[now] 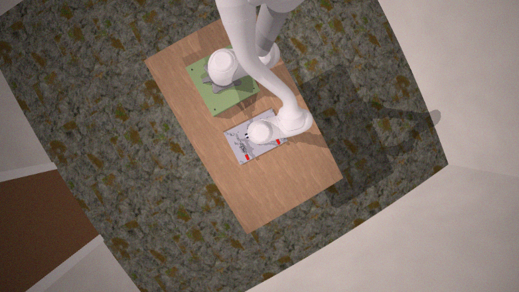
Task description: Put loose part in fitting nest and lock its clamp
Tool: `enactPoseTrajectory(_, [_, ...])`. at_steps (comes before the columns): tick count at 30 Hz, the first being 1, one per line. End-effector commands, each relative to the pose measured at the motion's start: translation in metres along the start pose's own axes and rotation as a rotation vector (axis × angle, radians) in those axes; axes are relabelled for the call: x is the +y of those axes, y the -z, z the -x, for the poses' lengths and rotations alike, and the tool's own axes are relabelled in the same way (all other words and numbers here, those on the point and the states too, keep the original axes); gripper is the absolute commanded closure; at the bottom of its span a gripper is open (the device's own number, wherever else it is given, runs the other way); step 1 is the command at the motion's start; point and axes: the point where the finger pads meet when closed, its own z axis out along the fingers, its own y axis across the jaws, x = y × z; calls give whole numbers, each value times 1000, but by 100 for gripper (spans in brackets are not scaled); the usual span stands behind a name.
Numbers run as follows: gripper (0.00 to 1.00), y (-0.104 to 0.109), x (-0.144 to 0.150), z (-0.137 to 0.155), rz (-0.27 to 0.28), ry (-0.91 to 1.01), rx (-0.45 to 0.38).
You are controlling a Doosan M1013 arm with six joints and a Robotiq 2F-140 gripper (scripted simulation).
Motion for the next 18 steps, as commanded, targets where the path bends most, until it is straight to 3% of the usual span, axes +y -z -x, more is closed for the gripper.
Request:
enactPoseTrajectory(1, [90, 2, 3, -1, 2, -6, 3])
enactPoseTrajectory(18, [90, -6, 3, -1, 2, -6, 3])
